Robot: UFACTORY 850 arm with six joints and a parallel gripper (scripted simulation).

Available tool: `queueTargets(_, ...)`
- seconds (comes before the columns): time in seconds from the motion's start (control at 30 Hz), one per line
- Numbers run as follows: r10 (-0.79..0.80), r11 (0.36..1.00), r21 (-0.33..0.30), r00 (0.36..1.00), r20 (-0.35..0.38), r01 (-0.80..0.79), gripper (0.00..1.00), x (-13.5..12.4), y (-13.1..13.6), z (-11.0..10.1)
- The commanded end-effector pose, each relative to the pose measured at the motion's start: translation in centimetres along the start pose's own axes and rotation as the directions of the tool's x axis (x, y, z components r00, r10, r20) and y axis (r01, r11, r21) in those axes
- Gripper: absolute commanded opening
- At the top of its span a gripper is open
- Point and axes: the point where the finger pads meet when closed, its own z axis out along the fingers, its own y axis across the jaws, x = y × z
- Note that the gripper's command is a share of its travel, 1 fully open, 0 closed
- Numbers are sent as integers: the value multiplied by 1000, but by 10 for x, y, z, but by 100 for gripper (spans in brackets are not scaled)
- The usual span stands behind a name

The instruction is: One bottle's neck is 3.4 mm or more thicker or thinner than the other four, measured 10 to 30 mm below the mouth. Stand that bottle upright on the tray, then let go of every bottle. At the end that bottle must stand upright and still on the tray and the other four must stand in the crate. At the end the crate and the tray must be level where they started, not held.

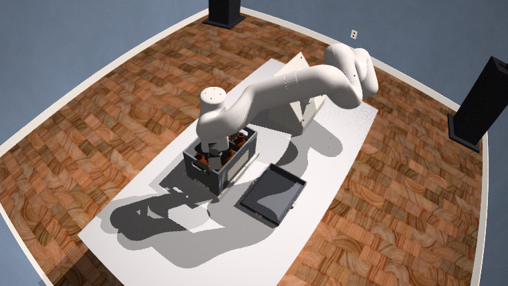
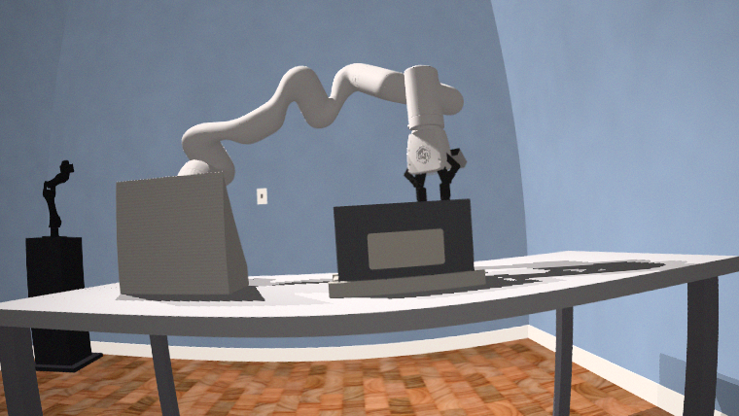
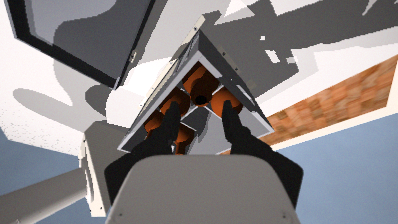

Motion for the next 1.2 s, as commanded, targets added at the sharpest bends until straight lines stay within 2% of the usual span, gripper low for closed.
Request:
queueTargets(0.0, -1, 1000, -2, 1000, -1, 1, 65, 1, 1, -1)
queueTargets(1.17, -1, 1000, -2, 1000, -1, 1, 65, 1, 1, 4)
